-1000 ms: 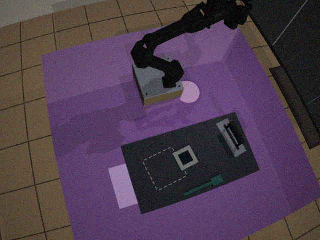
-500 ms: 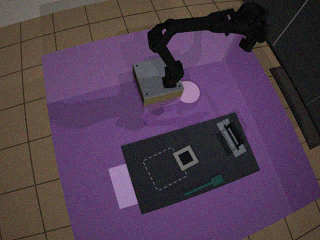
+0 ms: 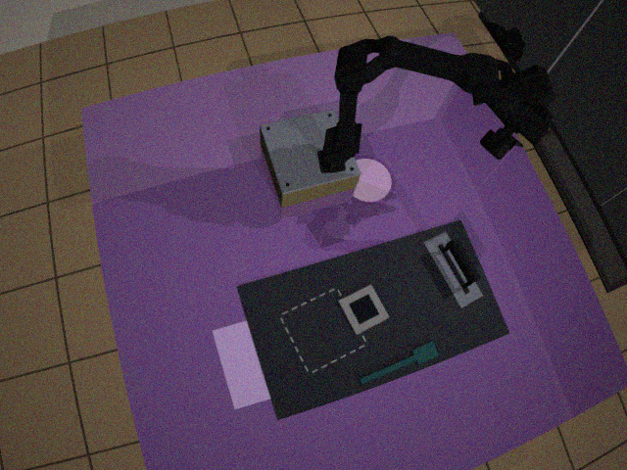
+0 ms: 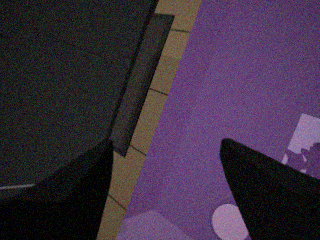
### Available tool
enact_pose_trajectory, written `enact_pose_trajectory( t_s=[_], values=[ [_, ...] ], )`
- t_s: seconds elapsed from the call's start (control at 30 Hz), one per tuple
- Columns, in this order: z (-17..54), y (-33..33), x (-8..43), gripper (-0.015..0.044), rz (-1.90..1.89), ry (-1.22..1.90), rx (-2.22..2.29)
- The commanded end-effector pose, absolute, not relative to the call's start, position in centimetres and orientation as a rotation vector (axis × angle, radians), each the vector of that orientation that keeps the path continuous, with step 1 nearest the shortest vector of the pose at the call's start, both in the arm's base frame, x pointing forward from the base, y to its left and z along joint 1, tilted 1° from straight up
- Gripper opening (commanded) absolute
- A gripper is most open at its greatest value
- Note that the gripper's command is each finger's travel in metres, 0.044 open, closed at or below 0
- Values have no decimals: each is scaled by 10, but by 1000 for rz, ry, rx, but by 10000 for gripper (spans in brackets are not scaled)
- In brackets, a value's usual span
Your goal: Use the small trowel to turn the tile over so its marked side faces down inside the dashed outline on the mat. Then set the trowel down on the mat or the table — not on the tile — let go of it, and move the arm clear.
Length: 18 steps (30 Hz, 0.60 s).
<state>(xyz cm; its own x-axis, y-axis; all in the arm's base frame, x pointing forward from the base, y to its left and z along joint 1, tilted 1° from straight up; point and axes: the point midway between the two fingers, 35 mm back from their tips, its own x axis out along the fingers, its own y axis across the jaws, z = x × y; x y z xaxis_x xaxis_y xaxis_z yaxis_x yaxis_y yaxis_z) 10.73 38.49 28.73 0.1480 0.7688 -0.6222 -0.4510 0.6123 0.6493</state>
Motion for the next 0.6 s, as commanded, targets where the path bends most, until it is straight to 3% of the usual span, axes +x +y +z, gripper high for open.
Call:
enact_pose_trajectory(
  t_s=[0.0, 0.57],
  values=[
    [264, 385, 138, 270, 816, 1123, 267],
    [147, 344, 257, 270, 455, 1304, -8]
  ],
)
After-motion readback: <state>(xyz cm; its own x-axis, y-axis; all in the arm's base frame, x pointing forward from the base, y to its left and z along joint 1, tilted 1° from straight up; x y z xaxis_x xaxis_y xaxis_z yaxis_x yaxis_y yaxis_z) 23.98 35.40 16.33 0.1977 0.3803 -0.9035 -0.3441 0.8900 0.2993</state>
